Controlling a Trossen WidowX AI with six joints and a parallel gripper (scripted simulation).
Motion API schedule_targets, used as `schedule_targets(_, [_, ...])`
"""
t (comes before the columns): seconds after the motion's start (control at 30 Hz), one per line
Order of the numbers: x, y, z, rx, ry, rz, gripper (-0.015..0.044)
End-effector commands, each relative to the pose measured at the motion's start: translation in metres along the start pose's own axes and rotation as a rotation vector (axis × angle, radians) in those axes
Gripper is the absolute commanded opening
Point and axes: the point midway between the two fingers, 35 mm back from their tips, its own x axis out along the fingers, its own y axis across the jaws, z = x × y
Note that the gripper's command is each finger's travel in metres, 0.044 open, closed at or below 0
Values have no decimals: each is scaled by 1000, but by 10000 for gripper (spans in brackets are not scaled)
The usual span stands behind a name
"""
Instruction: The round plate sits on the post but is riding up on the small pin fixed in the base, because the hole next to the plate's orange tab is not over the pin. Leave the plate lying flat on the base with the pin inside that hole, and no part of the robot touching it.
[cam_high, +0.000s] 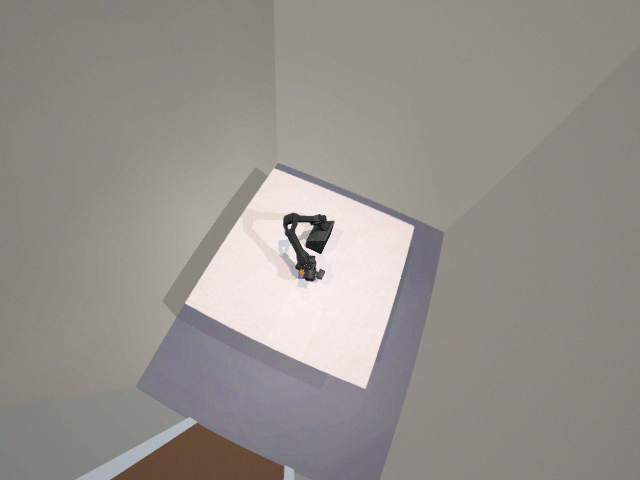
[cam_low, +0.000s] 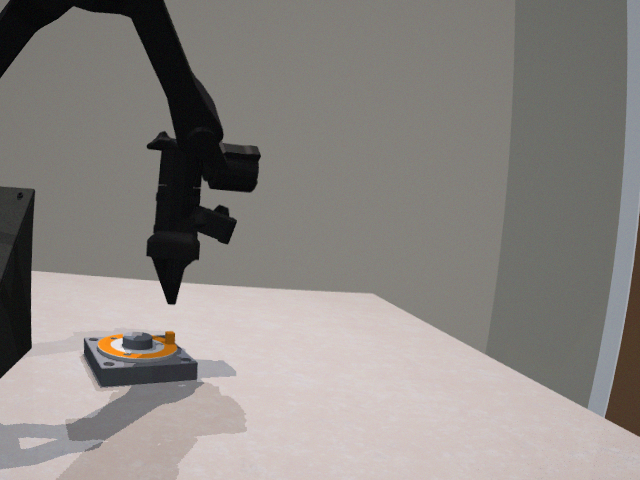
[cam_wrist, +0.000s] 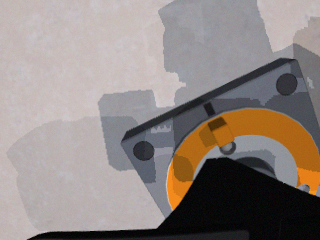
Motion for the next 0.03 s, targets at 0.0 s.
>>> schedule_targets(0.0, [0, 0, 0, -4, 0, -1, 0])
